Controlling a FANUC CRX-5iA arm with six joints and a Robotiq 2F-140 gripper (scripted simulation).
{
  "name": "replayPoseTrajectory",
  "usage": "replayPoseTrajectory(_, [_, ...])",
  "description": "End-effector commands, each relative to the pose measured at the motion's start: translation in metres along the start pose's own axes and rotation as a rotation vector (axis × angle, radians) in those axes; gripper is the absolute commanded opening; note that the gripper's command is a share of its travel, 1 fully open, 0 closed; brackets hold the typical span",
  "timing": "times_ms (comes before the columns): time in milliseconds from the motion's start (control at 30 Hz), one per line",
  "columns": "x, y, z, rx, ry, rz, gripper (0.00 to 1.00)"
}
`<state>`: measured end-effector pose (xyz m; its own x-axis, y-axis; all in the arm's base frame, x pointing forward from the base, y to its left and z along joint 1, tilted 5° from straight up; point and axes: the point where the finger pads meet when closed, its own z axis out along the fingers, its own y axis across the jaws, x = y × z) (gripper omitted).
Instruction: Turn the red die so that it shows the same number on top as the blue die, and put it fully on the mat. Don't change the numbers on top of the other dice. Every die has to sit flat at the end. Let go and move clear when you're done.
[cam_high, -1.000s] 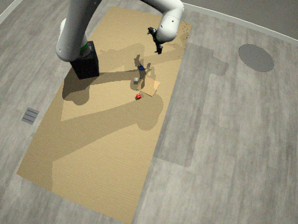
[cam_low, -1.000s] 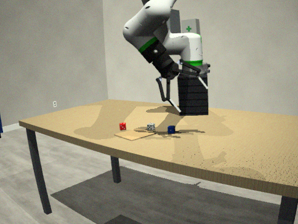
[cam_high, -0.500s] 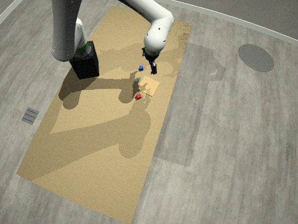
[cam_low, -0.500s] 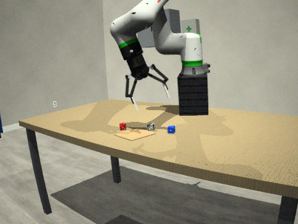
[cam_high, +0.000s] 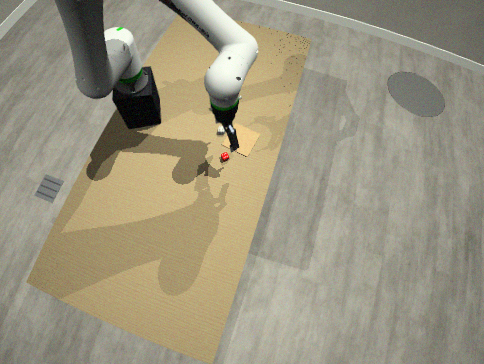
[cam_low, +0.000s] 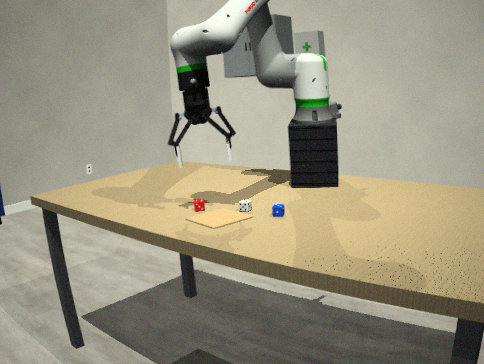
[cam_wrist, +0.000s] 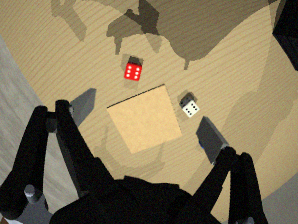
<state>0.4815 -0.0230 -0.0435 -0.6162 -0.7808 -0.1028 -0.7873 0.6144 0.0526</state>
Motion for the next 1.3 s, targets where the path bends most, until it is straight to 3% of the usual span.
replayPoseTrajectory(0, [0.036,-0.027,-0.007,0.07,0.018,-0.012,1.0])
replayPoseTrajectory(667, [0.039,-0.03,-0.004,0.076,0.019,-0.014,1.0])
replayPoseTrajectory(833, [0.039,-0.031,0.007,0.076,0.019,-0.014,1.0])
replayPoseTrajectory(1133, [0.04,-0.035,0.061,0.076,0.019,-0.014,1.0])
replayPoseTrajectory(1267, [0.041,-0.036,0.075,0.076,0.019,-0.014,1.0])
